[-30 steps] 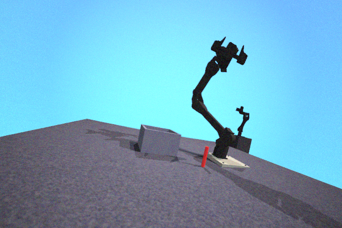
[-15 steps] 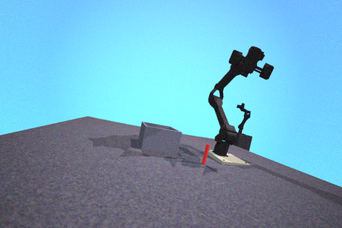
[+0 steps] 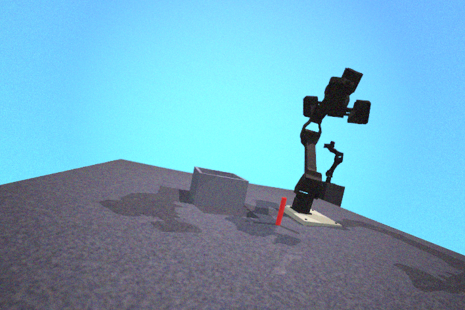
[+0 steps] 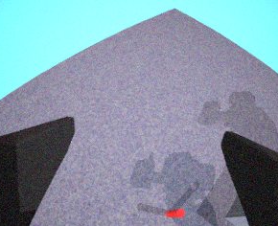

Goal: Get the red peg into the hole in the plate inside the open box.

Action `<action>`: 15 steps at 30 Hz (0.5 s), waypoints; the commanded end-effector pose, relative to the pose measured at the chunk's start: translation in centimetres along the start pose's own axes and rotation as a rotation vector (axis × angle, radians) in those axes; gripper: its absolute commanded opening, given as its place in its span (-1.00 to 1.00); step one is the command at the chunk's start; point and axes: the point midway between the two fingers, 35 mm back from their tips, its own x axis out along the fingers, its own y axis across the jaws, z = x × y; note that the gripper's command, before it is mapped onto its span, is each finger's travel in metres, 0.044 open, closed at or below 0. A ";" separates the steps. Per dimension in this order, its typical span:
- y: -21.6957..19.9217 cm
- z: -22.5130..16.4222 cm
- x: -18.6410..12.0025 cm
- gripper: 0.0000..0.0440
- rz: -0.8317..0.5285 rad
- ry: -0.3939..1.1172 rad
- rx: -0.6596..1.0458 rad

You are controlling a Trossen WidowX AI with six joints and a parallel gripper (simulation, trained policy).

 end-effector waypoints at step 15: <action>-4.2 -7.2 6.4 1.00 -0.220 0.325 0.469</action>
